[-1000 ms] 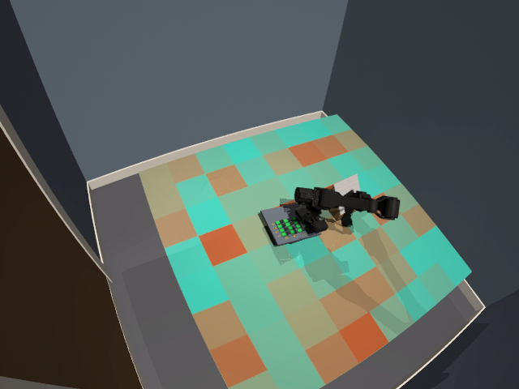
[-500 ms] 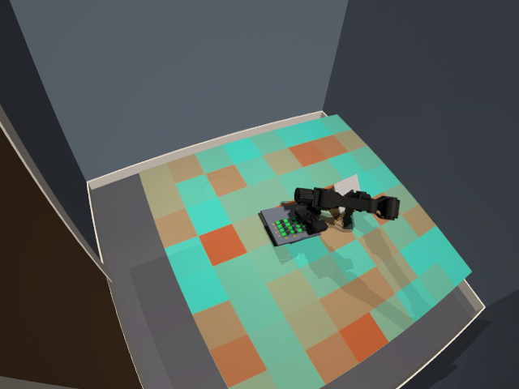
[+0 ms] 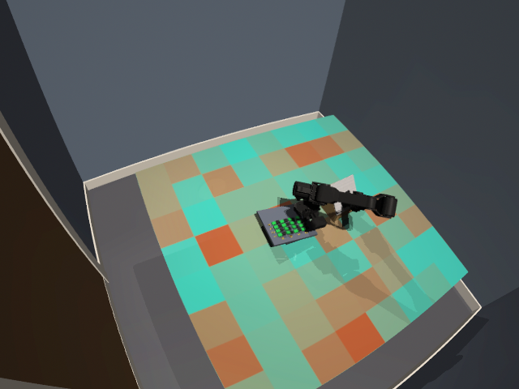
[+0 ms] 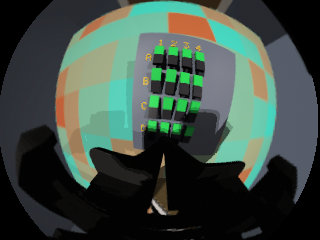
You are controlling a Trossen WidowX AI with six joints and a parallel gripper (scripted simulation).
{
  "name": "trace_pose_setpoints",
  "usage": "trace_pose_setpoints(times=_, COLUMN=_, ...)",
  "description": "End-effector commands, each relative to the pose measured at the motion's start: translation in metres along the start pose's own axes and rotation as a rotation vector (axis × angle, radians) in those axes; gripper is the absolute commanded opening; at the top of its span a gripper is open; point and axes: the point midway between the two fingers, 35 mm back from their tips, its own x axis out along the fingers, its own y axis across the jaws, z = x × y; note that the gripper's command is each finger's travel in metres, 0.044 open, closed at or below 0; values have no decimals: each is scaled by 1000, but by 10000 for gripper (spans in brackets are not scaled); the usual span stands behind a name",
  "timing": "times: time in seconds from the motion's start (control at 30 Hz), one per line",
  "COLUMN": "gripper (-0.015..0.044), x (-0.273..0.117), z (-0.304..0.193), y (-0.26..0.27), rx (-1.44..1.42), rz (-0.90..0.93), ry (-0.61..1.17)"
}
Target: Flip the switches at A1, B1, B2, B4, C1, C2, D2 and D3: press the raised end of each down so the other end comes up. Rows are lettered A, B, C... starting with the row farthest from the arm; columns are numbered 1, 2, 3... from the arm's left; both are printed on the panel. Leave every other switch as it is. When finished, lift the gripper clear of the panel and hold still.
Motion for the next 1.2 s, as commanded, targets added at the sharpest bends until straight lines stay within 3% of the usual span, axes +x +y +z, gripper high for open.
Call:
trace_pose_setpoints(times=0.0, gripper=0, x=-39, z=2, y=1, rx=-17, rz=-9, ry=-39)
trace_pose_setpoints(times=0.47, gripper=0, x=-39, z=-16, y=-20, rx=-16, rz=-10, ry=-39)
trace_pose_setpoints(times=0.63, gripper=0, x=-5, z=-15, y=-20, rx=-17, rz=-9, ry=-64)
trace_pose_setpoints(times=1.17, gripper=0, x=7, z=-15, y=-20, rx=-17, rz=-7, ry=-65)
